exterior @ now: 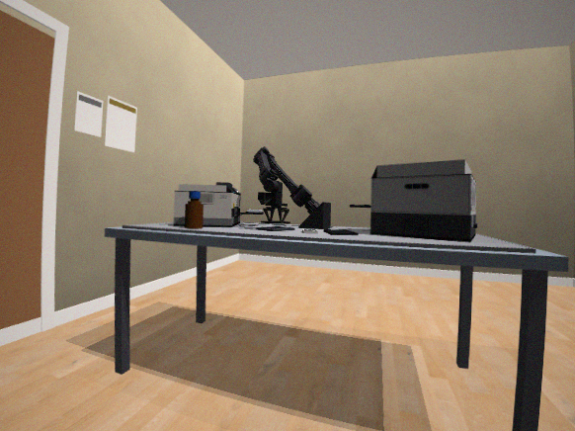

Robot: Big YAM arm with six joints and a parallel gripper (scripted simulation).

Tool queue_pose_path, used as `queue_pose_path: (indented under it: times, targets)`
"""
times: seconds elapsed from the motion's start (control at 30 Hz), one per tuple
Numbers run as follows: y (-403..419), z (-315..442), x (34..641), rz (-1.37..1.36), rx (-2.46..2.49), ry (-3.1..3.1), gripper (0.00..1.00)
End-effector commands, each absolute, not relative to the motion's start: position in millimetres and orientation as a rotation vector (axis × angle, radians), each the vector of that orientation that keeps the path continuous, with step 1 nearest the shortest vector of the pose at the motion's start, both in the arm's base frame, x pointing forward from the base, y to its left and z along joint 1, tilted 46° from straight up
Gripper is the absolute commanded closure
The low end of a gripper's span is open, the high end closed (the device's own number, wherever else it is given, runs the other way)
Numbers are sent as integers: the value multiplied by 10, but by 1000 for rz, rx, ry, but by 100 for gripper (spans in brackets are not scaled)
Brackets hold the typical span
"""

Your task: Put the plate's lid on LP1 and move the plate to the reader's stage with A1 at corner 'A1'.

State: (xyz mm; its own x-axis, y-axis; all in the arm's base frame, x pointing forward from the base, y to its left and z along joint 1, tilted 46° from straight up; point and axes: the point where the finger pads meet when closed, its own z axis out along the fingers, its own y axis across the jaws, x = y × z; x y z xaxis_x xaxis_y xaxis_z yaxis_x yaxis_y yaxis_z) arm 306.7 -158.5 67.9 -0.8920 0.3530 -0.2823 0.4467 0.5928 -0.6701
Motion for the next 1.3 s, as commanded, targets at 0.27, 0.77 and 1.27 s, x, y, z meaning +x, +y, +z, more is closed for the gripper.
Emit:
queue_pose_path:
  times: [0.27,0.77,1.27]
  targets:
    - [-1663,618,3051,-1197,685,2703,15]
    - [-1698,576,3042,-1199,685,2705,15]
    - [-1726,541,3032,-1199,684,2707,15]
